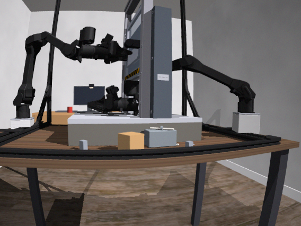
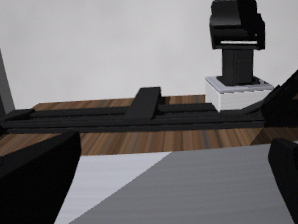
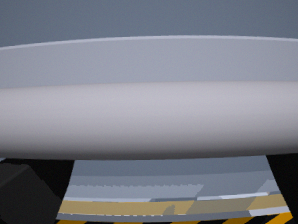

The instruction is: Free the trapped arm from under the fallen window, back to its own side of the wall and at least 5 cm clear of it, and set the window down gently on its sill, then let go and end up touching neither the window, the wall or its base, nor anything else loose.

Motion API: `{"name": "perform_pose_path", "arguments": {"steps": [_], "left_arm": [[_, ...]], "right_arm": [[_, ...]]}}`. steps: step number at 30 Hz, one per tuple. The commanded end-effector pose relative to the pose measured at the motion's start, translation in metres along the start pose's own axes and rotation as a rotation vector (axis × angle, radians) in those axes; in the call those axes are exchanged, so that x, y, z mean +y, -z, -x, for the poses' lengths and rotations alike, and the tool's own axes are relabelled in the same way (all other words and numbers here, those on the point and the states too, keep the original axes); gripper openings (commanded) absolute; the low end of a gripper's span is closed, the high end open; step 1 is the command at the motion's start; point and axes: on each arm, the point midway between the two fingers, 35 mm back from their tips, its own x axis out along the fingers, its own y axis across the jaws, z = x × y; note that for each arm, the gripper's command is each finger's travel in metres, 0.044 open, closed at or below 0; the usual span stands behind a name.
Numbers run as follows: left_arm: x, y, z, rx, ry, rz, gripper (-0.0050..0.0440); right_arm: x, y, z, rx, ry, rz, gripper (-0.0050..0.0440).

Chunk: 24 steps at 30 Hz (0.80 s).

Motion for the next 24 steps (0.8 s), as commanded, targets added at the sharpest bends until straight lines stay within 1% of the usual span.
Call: {"name": "perform_pose_path", "arguments": {"steps": [1, 24], "left_arm": [[0.0, 0.0, 0.0, 0.002, 0.001, -0.005, 0.04], [0.0, 0.0, 0.0, 0.002, 0.001, -0.005, 0.04]], "right_arm": [[0.0, -0.053, 0.004, -0.135, 0.008, 0.032, 0.04], [0.002, -0.094, 0.011, -0.239, 0.005, 0.032, 0.04]]}}
